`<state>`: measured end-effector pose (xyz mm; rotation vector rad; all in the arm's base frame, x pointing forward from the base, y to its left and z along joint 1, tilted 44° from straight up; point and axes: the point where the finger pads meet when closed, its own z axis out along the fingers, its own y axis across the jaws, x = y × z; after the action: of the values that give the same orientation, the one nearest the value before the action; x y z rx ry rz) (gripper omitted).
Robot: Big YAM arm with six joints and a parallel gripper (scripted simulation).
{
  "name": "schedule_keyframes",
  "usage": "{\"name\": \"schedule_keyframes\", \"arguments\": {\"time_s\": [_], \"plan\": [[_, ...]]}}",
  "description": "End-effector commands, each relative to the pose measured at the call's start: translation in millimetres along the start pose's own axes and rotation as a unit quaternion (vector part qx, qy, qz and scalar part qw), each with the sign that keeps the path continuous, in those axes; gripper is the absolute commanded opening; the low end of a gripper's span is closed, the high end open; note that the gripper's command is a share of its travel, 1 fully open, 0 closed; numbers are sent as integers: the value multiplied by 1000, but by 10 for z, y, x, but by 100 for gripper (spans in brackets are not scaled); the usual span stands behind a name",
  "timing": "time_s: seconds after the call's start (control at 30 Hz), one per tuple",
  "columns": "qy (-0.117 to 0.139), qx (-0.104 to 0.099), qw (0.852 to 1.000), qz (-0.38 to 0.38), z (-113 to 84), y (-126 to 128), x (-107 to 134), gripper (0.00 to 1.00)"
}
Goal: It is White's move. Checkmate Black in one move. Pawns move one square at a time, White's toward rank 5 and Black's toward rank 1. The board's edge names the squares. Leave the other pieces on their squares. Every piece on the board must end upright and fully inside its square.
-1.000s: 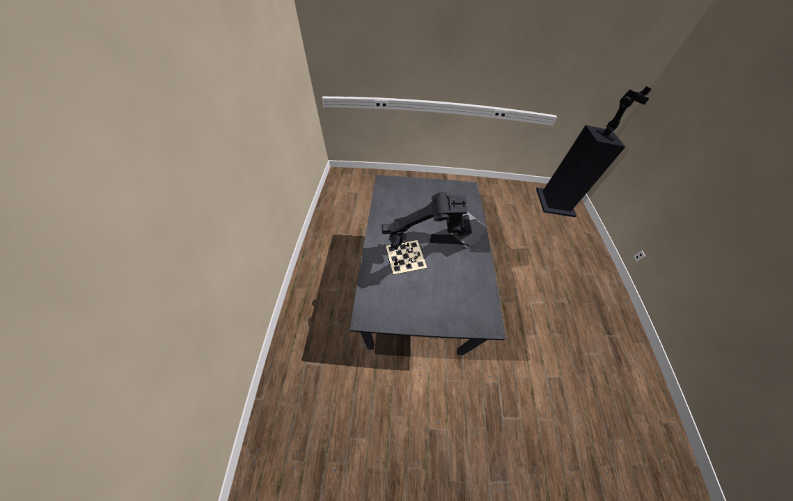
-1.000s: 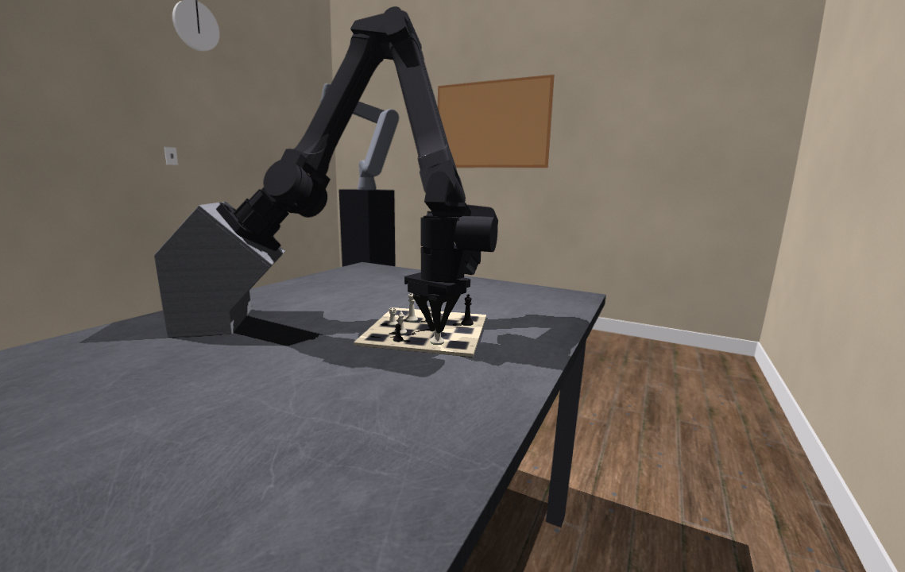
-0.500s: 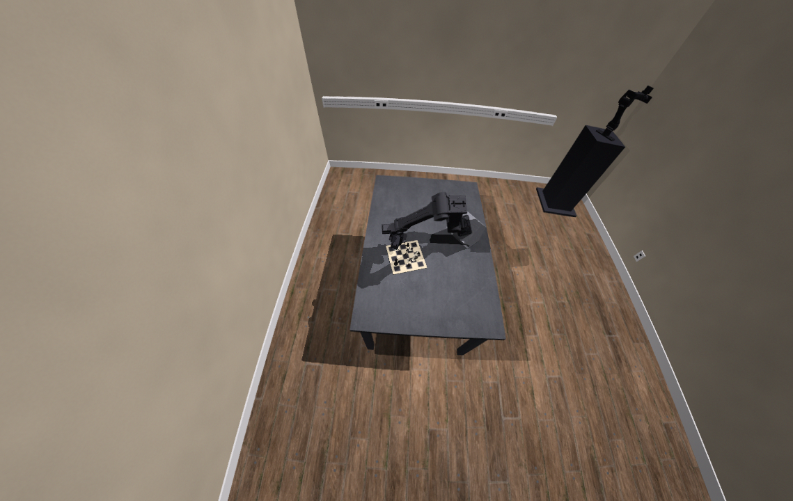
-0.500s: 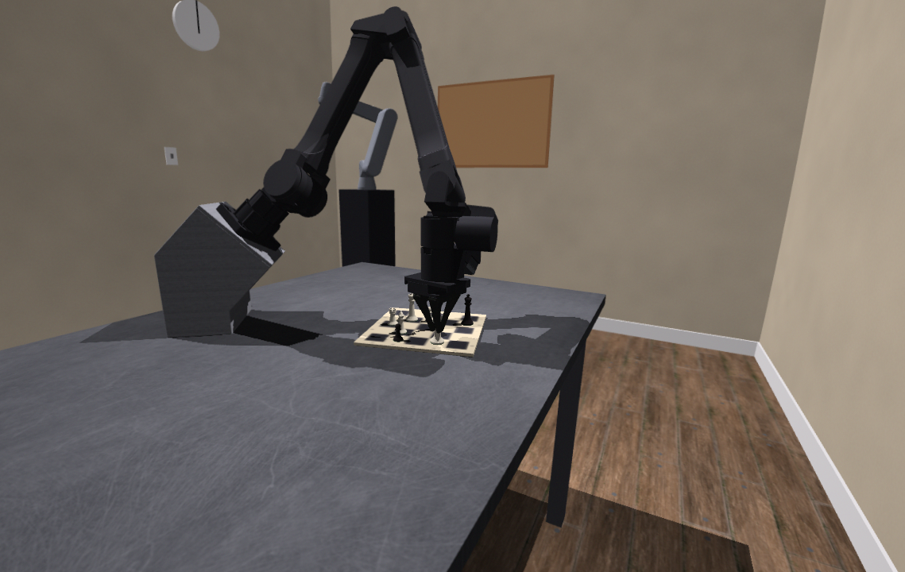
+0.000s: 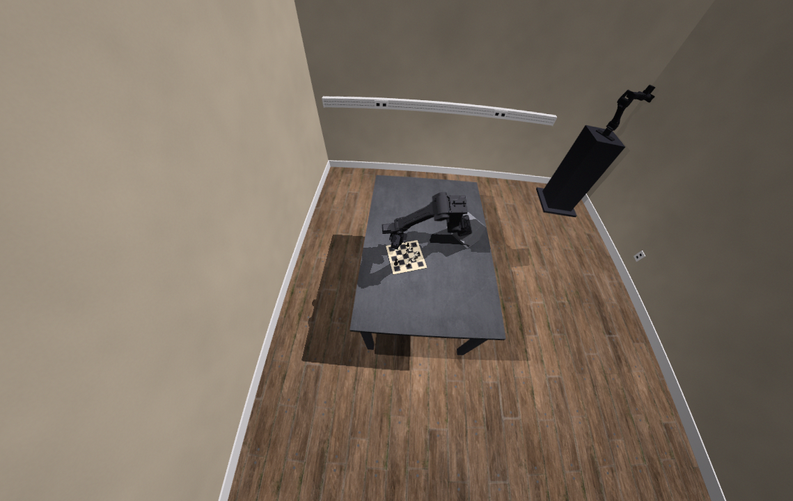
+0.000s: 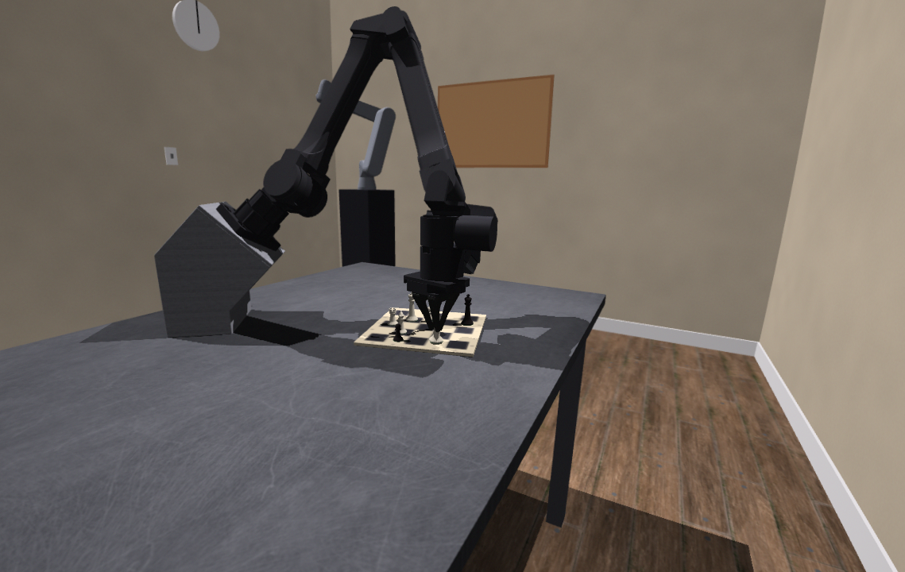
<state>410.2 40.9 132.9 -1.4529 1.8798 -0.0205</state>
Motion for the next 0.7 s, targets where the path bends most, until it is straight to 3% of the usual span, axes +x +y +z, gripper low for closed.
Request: {"name": "schedule_keyframes", "arguments": {"time_s": [0.0,0.13,0.2,0.47,0.57,0.67], "plan": [[-1,16,1000,-7,-222,-112,-20,0],[-2,24,1000,-11,-532,-189,-65,0],[-2,24,1000,-11,-532,-189,-65,0],[-1,26,1000,-14,-1075,-186,-78,0],[0,24,1000,-13,-1124,-182,-70,0],[1,-6,1000,-3,-947,19,7,0]]}}
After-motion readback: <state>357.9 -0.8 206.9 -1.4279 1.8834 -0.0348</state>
